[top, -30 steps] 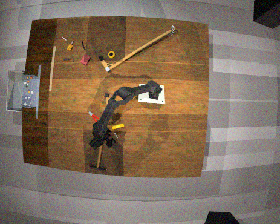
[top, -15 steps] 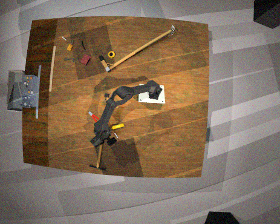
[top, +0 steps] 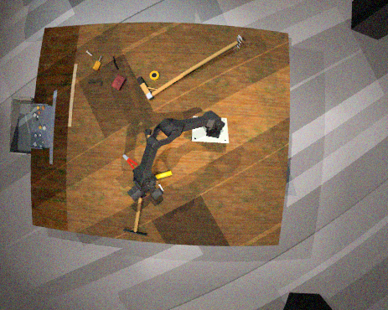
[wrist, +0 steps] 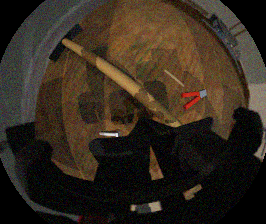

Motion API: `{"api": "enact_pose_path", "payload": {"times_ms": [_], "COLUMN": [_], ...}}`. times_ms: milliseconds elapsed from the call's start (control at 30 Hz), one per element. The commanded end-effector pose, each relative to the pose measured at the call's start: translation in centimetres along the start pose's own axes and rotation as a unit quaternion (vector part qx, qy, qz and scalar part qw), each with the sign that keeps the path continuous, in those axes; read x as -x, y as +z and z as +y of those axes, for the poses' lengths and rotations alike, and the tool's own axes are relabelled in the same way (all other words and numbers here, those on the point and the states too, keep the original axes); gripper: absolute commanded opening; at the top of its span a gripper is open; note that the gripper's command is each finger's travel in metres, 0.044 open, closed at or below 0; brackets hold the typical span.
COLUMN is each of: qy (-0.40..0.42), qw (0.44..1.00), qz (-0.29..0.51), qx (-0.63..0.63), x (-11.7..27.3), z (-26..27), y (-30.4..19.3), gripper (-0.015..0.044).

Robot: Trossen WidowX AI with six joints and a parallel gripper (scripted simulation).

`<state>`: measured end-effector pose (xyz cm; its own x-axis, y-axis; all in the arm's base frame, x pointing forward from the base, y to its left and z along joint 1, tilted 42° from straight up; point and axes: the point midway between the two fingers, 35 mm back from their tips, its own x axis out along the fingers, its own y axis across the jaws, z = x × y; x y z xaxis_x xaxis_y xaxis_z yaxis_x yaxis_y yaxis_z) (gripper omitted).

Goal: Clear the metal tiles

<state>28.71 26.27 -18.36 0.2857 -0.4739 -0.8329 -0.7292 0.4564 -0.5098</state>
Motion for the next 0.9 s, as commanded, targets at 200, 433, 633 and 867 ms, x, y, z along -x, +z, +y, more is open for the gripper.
{"api": "enact_pose_path", "payload": {"times_ms": [200, 433, 633, 867], "qy": [-0.004, -0.003, -0.002, 0.000], "qw": [1.000, 1.000, 1.000, 1.000], "qz": [0.007, 0.007, 0.006, 0.005], "qx": [0.005, 0.005, 0.006, 0.006], "x": [-2.5, -2.7, -2.4, -2.0], "z": [0.0, 0.2, 0.9, 1.8], "y": [-1.5, -1.8, -2.4, -3.1], "gripper": [0.0000, 0.0000, 0.0000, 0.0000]}}
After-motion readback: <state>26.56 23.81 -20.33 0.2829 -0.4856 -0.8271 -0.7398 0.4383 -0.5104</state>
